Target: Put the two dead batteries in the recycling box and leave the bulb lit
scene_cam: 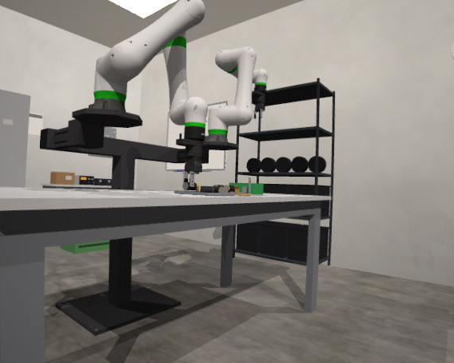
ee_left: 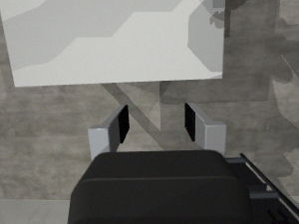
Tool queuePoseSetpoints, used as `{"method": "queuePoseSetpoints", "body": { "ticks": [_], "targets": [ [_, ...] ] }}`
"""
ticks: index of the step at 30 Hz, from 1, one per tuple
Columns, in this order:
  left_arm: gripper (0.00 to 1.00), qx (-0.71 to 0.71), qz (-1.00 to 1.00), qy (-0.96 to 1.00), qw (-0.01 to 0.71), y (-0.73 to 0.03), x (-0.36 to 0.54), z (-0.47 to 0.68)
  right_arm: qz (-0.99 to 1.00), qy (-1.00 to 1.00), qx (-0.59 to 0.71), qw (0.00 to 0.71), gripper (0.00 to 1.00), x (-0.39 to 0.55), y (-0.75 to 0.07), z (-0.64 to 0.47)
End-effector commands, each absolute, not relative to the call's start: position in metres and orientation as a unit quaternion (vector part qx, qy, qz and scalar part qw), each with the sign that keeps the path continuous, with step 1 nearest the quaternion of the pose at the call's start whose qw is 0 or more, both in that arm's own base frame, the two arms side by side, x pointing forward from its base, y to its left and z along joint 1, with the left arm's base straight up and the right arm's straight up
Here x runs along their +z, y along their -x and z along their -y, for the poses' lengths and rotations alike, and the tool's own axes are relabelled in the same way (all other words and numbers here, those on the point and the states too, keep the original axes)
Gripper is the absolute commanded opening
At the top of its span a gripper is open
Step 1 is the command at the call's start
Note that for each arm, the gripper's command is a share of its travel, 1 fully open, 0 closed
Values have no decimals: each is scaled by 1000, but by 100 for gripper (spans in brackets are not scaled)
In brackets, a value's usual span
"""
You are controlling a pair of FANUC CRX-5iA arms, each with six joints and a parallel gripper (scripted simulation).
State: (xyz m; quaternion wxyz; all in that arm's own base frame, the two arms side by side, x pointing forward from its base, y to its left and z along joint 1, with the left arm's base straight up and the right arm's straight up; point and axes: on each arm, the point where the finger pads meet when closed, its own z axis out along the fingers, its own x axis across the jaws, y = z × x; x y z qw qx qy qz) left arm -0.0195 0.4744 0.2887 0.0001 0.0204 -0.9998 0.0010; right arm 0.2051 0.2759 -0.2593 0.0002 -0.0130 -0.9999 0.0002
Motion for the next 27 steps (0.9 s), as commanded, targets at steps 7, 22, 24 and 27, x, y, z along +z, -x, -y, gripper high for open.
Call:
{"method": "queuePoseSetpoints", "body": {
  "ticks": [7, 22, 24, 27],
  "targets": [
    [100, 0, 1000, -20, 0, 19, 290, -475, 1000, 13, -1, 0, 57, -272, -205, -277],
    [100, 0, 1000, -20, 0, 19, 290, -475, 1000, 13, -1, 0, 90, -272, -205, -277],
    [100, 0, 1000, -20, 0, 19, 290, -475, 1000, 13, -1, 0, 90, -272, -205, -277],
    [100, 0, 1000, -20, 0, 19, 290, -475, 1000, 13, -1, 0, 90, -272, -205, -277]
  ]
}}
